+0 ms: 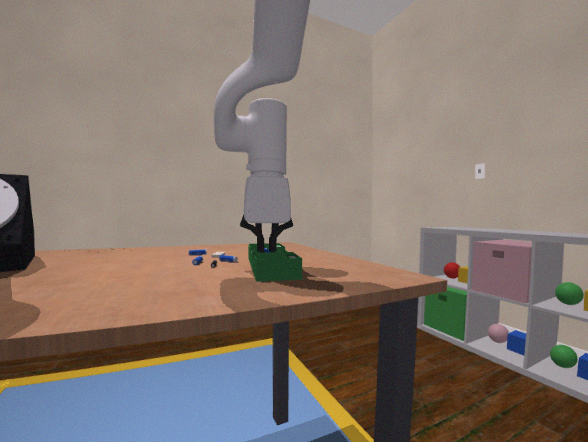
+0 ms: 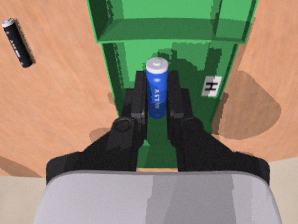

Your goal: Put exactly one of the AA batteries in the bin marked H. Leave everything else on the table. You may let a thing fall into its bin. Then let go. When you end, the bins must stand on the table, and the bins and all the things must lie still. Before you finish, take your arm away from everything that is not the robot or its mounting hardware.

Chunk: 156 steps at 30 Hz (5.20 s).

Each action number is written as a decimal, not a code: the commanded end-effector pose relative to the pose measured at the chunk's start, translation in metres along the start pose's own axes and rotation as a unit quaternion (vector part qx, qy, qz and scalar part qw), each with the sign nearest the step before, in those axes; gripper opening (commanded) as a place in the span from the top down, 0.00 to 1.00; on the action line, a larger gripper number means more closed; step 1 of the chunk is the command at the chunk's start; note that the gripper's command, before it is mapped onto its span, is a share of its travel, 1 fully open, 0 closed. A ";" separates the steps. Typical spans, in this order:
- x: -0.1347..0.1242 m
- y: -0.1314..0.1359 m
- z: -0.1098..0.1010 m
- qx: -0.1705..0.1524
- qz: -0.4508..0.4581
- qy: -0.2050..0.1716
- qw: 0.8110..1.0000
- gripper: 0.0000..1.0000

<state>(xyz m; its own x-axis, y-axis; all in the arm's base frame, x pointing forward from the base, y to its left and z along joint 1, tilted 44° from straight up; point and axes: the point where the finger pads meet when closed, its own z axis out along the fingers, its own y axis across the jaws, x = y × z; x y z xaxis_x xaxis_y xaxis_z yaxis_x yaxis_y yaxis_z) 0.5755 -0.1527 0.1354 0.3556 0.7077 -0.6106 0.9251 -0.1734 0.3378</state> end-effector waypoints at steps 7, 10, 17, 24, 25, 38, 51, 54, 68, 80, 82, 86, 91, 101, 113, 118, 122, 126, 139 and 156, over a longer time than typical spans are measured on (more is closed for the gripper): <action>0.000 0.001 0.010 -0.001 0.000 0.000 1.000 1.00; 0.000 0.001 0.010 -0.001 0.000 0.000 1.000 1.00; 0.000 0.001 0.010 -0.001 0.000 0.000 1.000 0.72; 0.000 0.001 0.010 -0.001 0.000 0.000 1.000 0.72; 0.000 0.001 0.010 -0.001 0.000 0.000 1.000 0.72; 0.000 0.001 0.003 -0.001 0.000 0.000 1.000 0.72; 0.000 0.001 -0.011 -0.001 0.000 0.000 1.000 0.72; 0.000 0.001 -0.015 -0.001 0.000 0.000 1.000 0.72; 0.000 0.001 -0.034 -0.001 0.000 0.000 1.000 0.72; 0.000 0.001 -0.062 -0.001 0.000 0.000 1.000 0.00; 0.000 0.001 -0.070 -0.001 0.000 0.000 1.000 0.00; 0.000 0.001 -0.087 -0.001 0.000 0.000 1.000 0.00; 0.000 0.001 -0.099 -0.001 0.000 0.000 1.000 0.00; 0.000 0.001 -0.139 -0.001 0.000 0.000 1.000 0.00; 0.000 0.001 -0.173 -0.001 0.000 0.000 1.000 0.00; 0.000 0.001 -0.173 -0.001 0.000 0.000 1.000 0.00; 0.000 0.001 -0.173 -0.001 0.000 0.000 1.000 0.00; 0.000 0.001 -0.173 -0.001 0.000 0.000 1.000 0.00; 0.000 0.001 -0.173 -0.001 0.000 0.000 1.000 0.00; 0.000 0.001 -0.173 -0.001 0.000 0.000 1.000 0.00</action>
<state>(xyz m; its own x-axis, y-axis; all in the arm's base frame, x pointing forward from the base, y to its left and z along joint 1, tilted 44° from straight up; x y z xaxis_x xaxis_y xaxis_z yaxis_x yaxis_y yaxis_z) 0.5527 -0.0350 0.2585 0.3556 0.7076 -0.6106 0.9251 -0.1732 0.3380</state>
